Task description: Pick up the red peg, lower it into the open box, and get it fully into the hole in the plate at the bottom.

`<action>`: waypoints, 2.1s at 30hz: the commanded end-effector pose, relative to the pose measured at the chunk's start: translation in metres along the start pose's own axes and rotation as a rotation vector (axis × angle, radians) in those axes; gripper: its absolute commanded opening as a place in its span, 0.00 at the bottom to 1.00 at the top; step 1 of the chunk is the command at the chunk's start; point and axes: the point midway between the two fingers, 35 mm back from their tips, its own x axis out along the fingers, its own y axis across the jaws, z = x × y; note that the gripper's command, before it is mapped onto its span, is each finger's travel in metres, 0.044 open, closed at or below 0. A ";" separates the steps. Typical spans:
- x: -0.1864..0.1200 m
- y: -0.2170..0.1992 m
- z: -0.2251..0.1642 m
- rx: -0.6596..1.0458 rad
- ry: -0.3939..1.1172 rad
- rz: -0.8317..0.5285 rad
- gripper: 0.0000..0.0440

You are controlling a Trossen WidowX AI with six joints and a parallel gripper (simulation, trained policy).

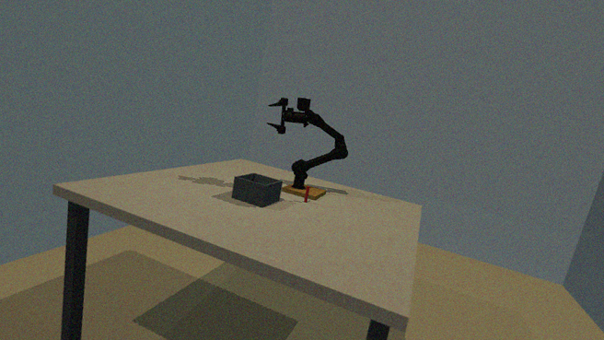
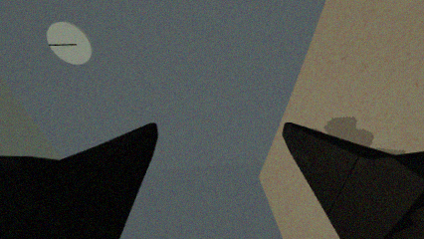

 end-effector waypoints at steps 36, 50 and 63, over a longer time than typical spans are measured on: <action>-0.088 -0.141 -0.167 -0.849 0.928 -0.492 1.00; -0.167 -0.199 -0.185 -1.205 1.217 -0.621 1.00; -0.220 -0.257 -0.180 -1.454 1.347 -0.698 1.00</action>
